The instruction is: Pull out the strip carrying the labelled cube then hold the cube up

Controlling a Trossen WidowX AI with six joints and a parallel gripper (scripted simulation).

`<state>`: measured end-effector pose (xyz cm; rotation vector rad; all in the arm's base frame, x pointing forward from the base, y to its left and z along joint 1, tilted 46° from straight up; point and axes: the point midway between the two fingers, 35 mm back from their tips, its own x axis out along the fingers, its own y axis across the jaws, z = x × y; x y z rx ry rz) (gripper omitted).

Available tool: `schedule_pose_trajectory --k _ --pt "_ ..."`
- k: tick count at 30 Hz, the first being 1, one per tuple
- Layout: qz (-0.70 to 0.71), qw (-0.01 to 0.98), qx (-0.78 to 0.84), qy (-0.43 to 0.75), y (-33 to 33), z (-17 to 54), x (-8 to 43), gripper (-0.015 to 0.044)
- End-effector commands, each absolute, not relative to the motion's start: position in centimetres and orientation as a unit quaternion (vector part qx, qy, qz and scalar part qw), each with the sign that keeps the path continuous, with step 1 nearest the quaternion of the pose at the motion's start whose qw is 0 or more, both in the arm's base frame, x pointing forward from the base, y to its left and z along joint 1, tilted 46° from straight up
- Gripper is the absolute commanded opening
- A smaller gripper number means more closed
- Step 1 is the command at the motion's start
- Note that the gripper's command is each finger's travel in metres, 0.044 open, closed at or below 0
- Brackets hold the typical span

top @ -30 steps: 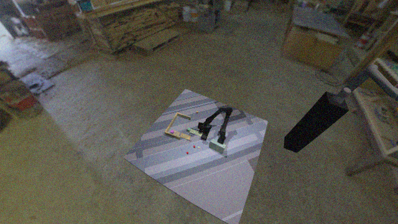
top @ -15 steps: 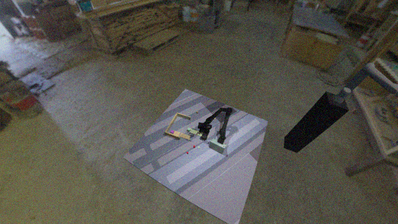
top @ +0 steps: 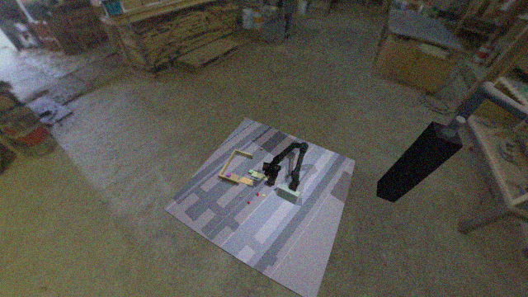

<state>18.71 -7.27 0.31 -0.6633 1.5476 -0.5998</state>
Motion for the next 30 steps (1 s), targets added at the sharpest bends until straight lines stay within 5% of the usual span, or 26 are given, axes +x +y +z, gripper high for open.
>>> schedule_pose_trajectory --k 1,12,30 --pt "-0.262 0.618 -0.287 0.683 -7.5 0.1 17.9 0.0000" --pt "-0.261 0.619 -0.287 0.683 -4.3 3.2 19.1 0.0000" --pt "-0.303 0.636 -0.248 0.665 -4.2 2.6 25.2 0.0440"
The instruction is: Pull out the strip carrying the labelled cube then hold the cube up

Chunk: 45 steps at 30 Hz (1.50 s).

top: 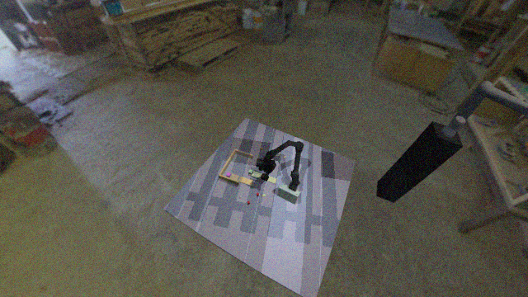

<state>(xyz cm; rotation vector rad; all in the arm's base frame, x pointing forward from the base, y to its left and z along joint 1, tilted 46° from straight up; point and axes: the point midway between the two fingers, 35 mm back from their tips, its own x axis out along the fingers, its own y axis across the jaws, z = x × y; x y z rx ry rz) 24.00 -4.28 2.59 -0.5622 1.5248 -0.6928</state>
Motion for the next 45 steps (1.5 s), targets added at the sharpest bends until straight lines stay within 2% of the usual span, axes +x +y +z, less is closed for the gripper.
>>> schedule_pose_trajectory --k 1,45 --pt "-0.303 0.636 -0.248 0.665 -4.2 2.6 25.6 0.0440" --pt "-0.303 0.639 -0.247 0.663 -2.6 2.3 39.5 0.0440"
